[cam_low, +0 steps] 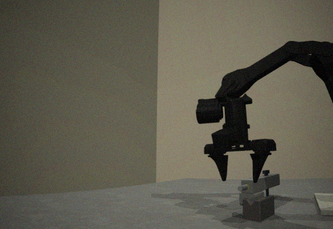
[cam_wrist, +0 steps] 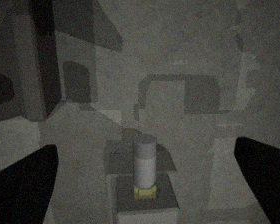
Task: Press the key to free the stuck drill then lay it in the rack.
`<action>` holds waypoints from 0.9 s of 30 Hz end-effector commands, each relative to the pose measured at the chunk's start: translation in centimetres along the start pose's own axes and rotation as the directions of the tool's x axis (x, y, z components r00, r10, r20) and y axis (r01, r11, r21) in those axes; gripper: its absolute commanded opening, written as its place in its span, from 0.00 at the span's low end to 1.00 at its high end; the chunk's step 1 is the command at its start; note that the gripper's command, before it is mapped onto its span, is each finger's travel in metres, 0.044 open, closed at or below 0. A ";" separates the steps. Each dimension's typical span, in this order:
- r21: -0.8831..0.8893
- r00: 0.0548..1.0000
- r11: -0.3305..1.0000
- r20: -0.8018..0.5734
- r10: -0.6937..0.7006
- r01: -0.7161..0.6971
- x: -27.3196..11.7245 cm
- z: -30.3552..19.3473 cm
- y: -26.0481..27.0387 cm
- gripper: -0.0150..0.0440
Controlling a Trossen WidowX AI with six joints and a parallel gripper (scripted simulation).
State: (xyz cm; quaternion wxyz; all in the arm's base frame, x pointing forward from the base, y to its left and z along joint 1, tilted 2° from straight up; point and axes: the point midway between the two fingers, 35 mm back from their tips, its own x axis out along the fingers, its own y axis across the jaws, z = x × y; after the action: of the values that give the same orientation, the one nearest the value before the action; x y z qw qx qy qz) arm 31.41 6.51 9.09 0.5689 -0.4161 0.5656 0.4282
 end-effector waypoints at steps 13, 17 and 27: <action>-0.010 1.000 1.000 0.001 0.002 -0.002 1.5 -0.2 -0.1 1.00; -0.010 1.000 1.000 0.001 0.002 -0.002 2.1 -0.4 -0.1 1.00; -0.010 1.000 1.000 0.001 0.002 -0.002 3.7 -0.9 -0.1 1.00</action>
State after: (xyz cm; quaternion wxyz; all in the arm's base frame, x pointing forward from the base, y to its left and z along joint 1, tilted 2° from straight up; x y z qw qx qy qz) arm 31.36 5.86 6.10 0.5697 -0.4186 0.5625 0.4288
